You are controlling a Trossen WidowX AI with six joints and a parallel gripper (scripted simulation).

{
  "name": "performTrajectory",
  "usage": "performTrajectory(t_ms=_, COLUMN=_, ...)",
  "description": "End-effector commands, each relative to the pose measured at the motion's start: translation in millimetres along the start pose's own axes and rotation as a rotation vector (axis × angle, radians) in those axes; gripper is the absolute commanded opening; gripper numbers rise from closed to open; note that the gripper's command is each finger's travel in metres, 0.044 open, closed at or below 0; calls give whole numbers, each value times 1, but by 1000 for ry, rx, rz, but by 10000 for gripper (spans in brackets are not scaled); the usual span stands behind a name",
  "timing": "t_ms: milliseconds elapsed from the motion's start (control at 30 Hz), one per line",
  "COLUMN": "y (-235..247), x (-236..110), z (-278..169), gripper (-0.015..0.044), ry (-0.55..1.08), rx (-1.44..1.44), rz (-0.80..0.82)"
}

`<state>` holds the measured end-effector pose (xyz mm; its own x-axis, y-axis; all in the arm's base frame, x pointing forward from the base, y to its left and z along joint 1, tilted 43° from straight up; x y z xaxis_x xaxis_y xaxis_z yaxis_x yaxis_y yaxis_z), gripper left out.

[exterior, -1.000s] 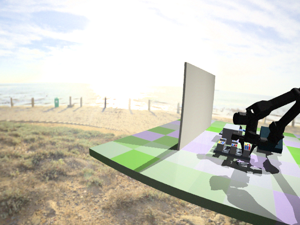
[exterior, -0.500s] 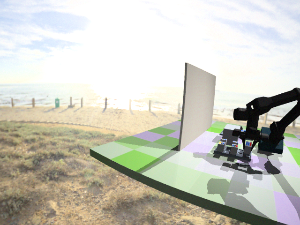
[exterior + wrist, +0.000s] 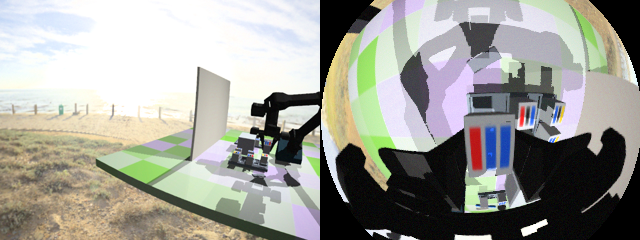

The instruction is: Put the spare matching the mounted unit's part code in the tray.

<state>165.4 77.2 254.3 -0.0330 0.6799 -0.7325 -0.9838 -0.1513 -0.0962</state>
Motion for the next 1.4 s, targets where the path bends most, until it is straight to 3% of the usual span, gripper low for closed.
performTrajectory(t_ms=0, y=-1, x=-4, z=1, gripper=0, ry=-4, rx=-7, rz=-7)
performTrajectory(t_ms=533, y=4, x=-37, z=0, gripper=0, ry=-2, rx=-5, rz=-5)
performTrajectory(t_ms=1367, y=-75, x=-58, z=-78, gripper=0, ry=52, rx=120, rz=-25)
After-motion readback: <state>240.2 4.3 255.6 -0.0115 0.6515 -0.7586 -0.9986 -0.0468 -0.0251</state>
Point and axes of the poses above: the point midway between the two fingers, 35 mm back from their tips, its own x axis out along the fingers, its own y axis across the jaws, z = x × y, the point moved 8 cm from there along -x, back along the fingers, and after that the axes turned 11 degrees about -x, right-handed, at the moved point
